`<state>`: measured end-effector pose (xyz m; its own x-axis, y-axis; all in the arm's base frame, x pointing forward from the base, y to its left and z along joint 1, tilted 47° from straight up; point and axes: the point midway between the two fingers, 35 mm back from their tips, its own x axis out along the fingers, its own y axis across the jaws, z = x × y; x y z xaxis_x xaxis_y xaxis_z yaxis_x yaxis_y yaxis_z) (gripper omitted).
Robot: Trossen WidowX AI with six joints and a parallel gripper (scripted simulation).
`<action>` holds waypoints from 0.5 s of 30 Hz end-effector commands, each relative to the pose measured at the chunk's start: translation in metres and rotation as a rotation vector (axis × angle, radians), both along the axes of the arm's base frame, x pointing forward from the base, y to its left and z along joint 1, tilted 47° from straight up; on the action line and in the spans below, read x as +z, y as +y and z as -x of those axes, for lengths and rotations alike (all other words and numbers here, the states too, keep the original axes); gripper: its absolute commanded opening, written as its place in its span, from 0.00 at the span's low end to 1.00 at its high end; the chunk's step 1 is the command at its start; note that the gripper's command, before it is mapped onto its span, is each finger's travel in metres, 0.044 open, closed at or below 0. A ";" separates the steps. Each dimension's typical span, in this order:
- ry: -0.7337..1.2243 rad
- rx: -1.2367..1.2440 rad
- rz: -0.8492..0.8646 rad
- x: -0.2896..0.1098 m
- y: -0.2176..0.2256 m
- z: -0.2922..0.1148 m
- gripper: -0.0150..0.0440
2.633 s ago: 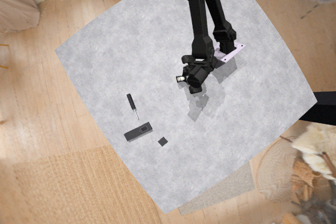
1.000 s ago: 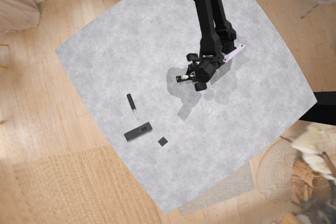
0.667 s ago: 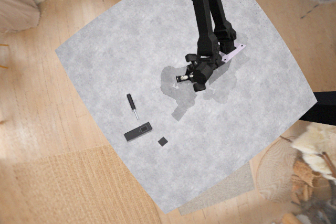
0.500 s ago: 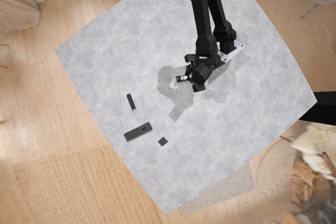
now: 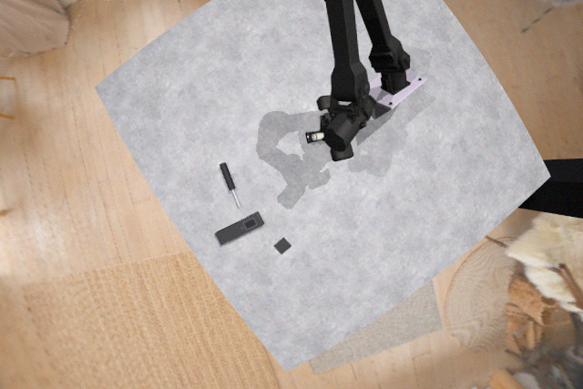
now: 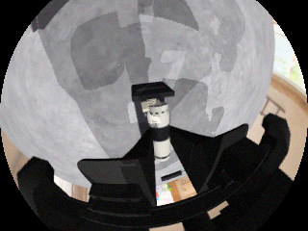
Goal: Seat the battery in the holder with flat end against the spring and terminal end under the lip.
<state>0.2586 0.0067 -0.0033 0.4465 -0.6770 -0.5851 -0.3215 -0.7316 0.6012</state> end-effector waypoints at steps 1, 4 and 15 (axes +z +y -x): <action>0.036 -0.021 -0.017 -0.005 -0.001 0.001 0.37; 0.049 -0.035 -0.024 -0.005 -0.002 0.001 0.37; 0.103 -0.088 -0.055 -0.004 -0.004 -0.001 0.37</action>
